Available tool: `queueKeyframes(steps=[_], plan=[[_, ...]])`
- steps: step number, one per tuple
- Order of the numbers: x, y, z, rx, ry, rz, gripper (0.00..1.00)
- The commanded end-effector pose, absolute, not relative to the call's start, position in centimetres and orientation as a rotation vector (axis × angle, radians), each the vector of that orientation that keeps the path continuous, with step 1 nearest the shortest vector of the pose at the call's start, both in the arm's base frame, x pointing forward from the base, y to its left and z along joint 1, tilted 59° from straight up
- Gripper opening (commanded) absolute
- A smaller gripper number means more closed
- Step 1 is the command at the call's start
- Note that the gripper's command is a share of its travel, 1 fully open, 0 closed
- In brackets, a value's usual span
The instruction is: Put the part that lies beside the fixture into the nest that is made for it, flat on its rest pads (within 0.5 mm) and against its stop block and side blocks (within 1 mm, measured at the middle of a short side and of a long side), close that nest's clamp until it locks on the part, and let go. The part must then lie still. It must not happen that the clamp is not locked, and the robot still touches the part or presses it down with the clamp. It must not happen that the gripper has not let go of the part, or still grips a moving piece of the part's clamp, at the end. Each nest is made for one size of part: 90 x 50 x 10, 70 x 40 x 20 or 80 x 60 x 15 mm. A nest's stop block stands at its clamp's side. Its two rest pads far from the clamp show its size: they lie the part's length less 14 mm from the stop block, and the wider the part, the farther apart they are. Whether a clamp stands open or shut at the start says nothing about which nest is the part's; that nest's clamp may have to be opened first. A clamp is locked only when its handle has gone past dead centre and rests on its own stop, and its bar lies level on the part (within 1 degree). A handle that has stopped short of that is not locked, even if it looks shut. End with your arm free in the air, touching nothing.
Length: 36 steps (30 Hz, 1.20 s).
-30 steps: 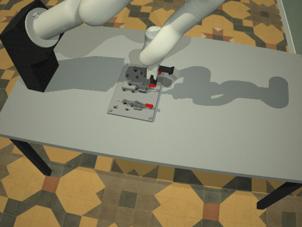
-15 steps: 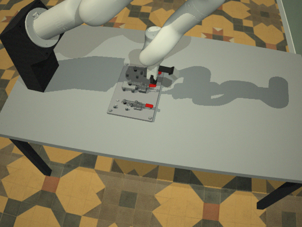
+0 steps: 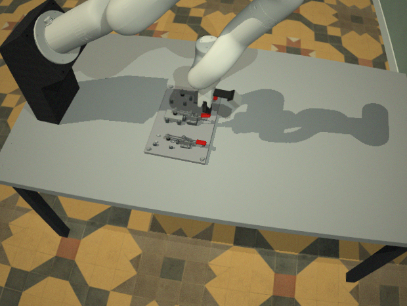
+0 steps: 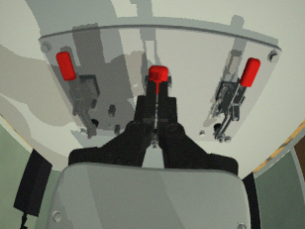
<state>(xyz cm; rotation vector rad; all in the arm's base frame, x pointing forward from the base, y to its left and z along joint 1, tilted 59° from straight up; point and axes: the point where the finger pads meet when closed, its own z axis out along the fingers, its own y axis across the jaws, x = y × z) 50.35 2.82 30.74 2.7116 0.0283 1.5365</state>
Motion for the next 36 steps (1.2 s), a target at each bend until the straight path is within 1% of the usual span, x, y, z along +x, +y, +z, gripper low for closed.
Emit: queueKeyframes(steps=[1,36], plan=[[50.3,2.8,30.8,2.711,0.028,1.537,0.0],[51.5,2.8,30.1,2.711,0.028,1.537,0.0]])
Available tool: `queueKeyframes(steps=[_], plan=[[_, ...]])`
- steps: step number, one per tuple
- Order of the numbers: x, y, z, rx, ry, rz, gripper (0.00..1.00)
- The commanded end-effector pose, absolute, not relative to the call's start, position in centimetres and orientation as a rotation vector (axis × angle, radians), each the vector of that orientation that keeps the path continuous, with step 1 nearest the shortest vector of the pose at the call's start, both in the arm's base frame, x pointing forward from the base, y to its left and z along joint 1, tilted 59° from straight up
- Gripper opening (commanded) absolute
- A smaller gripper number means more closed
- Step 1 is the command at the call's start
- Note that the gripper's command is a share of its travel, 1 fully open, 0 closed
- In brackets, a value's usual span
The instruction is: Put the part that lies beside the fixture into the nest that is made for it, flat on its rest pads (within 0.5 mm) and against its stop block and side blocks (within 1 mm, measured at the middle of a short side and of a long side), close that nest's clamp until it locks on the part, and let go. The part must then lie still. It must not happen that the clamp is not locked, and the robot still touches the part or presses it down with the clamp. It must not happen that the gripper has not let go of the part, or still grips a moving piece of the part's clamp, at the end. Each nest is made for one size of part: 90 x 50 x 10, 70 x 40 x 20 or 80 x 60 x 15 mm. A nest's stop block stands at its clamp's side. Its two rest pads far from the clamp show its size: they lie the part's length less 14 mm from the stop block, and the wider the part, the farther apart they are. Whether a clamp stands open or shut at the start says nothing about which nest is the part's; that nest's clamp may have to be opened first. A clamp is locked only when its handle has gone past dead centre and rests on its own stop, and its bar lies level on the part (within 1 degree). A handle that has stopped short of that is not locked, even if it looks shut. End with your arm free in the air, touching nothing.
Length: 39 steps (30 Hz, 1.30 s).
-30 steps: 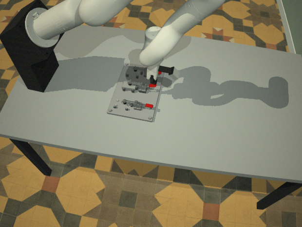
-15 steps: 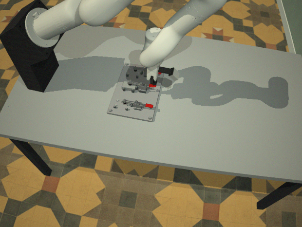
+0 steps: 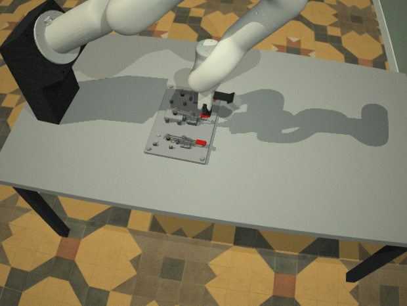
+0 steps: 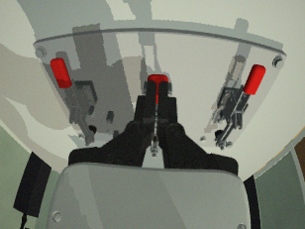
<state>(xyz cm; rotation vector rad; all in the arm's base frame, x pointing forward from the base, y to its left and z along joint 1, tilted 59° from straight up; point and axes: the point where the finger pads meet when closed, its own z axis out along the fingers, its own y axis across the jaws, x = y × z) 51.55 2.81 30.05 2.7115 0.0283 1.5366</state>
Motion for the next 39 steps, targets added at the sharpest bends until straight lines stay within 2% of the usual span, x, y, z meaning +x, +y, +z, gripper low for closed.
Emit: queueKeyframes(steps=[1,39], plan=[[51.54,2.81,30.06,2.711,0.028,1.537,0.0],[51.89,2.8,29.86,2.711,0.028,1.537,0.0]])
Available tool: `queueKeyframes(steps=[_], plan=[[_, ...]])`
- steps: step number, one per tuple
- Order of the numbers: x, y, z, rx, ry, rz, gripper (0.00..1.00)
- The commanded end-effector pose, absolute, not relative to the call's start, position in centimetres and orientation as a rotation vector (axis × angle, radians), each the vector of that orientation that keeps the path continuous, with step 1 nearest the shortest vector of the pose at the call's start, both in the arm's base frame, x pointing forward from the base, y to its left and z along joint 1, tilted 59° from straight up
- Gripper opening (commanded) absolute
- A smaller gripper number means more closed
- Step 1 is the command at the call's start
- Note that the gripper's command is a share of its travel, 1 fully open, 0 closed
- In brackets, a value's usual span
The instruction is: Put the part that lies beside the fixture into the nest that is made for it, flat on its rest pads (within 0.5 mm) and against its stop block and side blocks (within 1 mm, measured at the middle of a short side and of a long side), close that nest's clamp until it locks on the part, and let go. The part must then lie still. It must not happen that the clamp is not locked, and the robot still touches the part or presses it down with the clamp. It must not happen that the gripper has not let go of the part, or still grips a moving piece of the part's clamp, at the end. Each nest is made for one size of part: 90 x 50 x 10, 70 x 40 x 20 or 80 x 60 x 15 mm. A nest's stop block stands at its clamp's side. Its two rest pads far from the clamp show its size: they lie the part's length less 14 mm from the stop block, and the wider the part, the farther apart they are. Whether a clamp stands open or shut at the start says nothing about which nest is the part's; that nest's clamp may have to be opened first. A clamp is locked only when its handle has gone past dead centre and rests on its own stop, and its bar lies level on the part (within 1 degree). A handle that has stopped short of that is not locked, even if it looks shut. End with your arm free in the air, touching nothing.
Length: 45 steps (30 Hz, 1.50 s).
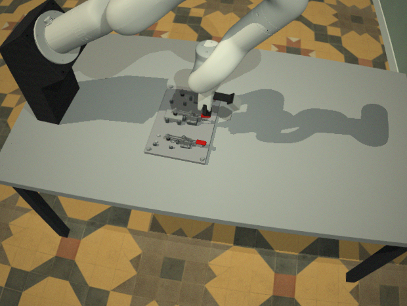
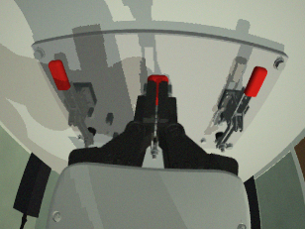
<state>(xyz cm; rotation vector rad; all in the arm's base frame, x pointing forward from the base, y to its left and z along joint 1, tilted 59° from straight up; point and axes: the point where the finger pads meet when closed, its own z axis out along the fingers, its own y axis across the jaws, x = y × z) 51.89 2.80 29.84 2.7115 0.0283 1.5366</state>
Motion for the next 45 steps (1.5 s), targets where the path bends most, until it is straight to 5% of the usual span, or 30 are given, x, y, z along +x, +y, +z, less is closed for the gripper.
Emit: queueKeyframes(steps=[1,45], plan=[[51.89,2.8,29.86,2.711,0.028,1.537,0.0],[52.23,2.8,29.65,2.711,0.028,1.537,0.0]])
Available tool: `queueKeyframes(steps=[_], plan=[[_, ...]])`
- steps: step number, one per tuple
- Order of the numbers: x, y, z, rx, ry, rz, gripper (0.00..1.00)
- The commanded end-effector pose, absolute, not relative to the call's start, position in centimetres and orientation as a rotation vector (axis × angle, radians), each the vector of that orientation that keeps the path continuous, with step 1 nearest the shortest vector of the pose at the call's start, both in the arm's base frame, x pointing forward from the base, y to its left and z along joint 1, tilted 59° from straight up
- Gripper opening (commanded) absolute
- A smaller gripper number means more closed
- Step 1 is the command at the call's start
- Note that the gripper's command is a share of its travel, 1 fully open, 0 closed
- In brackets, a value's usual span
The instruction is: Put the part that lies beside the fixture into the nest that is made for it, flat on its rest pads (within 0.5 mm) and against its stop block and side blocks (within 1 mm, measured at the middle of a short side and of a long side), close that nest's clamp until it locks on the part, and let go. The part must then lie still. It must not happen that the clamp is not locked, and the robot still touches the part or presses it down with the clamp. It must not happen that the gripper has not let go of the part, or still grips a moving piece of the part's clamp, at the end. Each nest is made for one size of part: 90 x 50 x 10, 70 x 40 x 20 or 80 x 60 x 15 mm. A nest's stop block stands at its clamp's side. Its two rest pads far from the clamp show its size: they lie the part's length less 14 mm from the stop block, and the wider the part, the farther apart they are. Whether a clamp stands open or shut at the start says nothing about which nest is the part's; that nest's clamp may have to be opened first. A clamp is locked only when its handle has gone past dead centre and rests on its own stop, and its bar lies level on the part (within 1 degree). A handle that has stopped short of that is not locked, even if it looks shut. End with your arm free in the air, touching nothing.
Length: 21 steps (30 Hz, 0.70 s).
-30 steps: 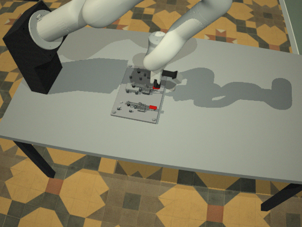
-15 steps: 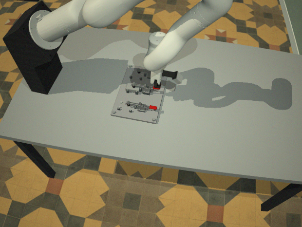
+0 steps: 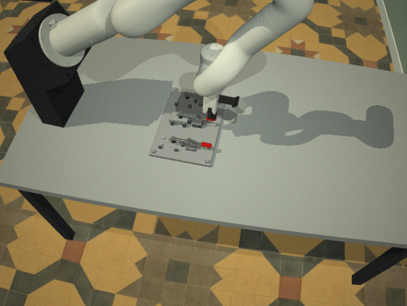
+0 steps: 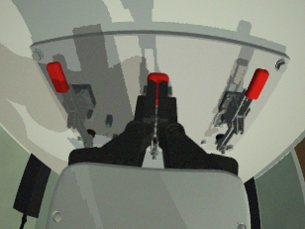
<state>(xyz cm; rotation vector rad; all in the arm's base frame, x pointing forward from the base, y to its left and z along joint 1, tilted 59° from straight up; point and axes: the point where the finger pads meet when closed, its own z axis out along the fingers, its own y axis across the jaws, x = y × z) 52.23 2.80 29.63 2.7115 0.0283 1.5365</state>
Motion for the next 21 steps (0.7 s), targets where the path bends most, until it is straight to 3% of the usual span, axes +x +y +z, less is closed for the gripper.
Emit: queueKeyframes(steps=[1,21], plan=[[52.23,2.8,29.65,2.711,0.028,1.537,0.0],[52.4,2.8,29.55,2.711,0.028,1.537,0.0]])
